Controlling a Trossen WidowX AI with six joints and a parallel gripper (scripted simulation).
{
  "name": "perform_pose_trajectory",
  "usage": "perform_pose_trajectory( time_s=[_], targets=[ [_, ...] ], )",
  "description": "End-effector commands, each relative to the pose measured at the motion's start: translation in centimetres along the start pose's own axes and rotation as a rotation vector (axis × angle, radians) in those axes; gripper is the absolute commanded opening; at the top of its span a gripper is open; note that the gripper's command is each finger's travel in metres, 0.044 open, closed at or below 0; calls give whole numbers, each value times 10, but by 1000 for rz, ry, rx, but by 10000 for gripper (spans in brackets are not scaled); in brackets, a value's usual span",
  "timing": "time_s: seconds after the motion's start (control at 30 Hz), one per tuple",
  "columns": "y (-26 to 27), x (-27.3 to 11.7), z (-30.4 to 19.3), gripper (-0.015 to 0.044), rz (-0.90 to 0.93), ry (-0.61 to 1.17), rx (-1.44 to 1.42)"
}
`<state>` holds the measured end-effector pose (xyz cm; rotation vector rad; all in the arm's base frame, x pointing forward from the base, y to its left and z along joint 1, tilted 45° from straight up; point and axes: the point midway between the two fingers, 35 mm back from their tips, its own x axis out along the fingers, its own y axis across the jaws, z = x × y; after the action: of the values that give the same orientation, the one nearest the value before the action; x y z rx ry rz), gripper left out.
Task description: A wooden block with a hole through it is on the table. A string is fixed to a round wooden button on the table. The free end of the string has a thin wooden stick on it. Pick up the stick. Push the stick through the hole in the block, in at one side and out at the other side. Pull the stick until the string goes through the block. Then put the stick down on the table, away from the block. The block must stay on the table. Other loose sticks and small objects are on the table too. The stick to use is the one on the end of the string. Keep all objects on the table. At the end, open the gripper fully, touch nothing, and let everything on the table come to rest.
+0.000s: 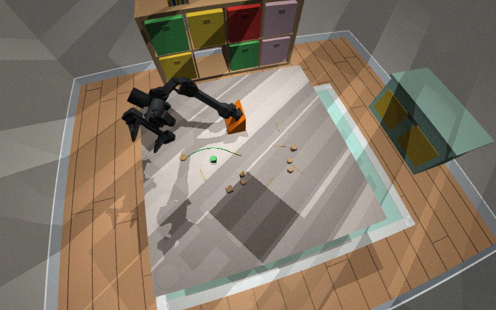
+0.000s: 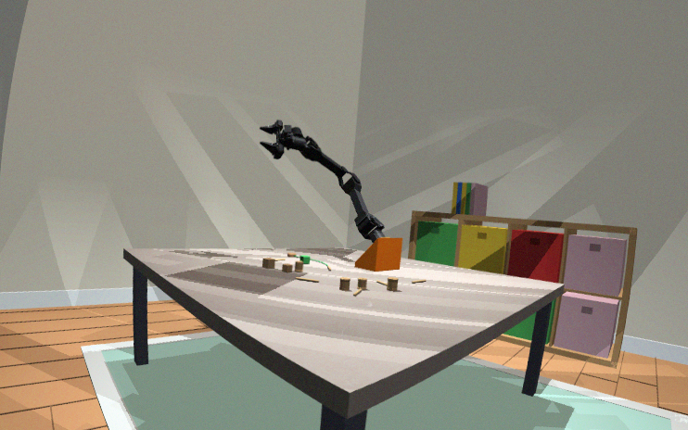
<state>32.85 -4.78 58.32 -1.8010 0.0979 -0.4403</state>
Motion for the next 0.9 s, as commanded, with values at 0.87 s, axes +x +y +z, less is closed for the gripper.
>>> perform_pose_trajectory(
  time_s=[0.87],
  targets=[
    [339, -77, -67, 440, 1006, 537, 90]
  ],
)
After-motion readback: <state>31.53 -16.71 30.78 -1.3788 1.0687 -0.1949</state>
